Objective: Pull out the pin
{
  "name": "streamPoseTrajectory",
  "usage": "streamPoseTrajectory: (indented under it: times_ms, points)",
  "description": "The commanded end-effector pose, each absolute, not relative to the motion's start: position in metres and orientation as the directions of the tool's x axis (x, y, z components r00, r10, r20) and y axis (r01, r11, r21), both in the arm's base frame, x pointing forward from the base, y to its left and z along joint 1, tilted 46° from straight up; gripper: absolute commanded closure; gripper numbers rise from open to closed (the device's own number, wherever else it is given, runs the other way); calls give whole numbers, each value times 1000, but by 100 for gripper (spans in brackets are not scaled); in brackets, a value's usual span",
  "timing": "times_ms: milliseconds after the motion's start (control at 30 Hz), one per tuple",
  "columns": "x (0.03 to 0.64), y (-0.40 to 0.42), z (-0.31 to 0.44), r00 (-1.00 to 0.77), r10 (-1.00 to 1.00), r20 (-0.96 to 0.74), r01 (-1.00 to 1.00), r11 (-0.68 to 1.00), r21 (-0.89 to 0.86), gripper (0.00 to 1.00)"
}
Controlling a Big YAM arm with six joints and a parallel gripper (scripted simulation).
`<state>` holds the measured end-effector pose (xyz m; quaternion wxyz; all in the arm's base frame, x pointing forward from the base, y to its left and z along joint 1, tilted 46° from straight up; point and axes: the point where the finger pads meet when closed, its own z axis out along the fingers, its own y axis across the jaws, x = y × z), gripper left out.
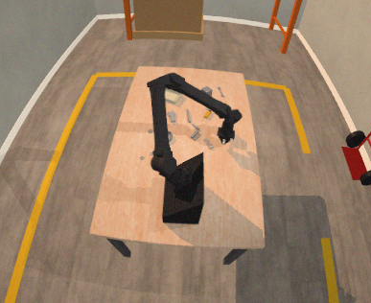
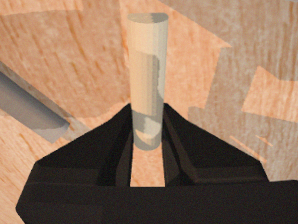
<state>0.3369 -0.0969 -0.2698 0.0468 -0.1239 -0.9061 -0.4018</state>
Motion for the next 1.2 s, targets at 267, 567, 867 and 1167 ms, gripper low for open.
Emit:
streamPoseTrajectory:
  times_ms: [267, 567, 867, 1167]
  points:
    - [339, -107, -264, -958, 238, 161, 281, 649, 707, 100]
    - [339, -110, -262, -956, 249, 152, 281, 651, 705, 100]
    - [339, -111, -261, -956, 256, 145, 282, 653, 703, 100]
    - [338, -115, -259, -953, 265, 148, 290, 649, 703, 100]
